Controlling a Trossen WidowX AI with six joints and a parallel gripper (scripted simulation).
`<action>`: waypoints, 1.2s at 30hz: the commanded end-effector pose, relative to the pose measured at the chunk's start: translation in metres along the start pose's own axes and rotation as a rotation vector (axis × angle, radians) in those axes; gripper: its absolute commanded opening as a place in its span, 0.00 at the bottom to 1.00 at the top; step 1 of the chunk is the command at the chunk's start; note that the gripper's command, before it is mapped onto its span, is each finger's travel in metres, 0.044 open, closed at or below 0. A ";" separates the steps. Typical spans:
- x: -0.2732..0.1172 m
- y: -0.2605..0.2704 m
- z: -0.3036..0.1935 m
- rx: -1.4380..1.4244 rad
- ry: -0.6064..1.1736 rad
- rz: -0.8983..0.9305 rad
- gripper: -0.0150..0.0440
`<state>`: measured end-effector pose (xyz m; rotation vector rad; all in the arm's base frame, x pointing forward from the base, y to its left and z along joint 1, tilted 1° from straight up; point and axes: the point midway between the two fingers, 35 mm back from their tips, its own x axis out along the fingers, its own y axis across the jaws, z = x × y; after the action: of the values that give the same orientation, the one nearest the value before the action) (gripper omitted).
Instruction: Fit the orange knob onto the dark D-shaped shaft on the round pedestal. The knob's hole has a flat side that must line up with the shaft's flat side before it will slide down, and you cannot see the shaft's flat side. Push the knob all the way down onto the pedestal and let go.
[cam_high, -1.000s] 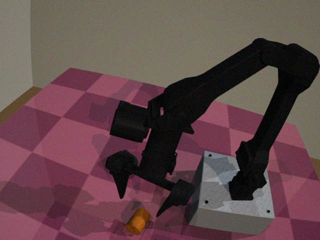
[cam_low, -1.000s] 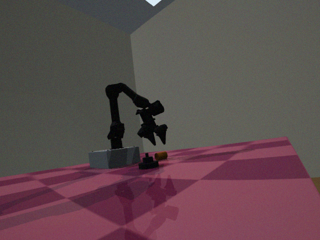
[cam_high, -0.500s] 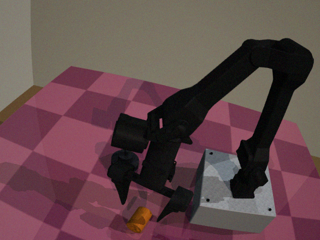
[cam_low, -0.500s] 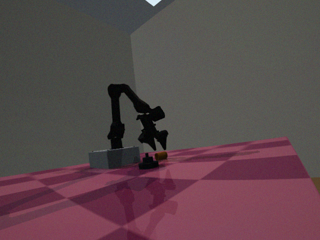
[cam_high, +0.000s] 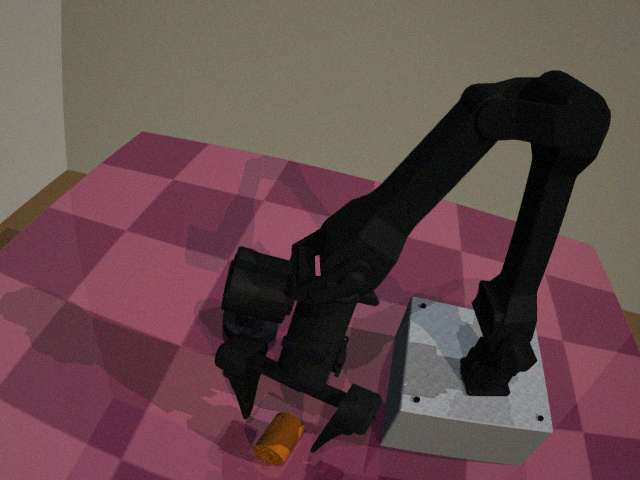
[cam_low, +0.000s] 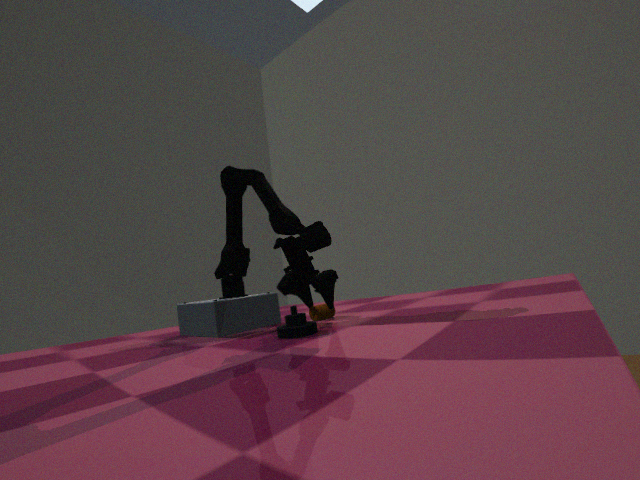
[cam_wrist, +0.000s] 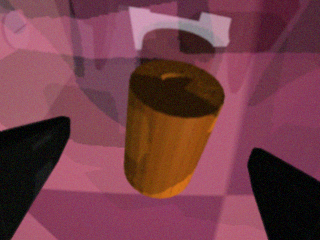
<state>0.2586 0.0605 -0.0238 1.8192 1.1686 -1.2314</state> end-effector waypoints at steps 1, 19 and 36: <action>0.007 -0.001 0.004 -0.005 -0.004 -0.001 1.00; 0.015 -0.002 0.007 -0.005 -0.004 -0.001 0.66; 0.015 -0.002 0.007 -0.005 -0.004 -0.001 0.56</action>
<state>0.2566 0.0604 -0.0402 1.8173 1.1706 -1.2350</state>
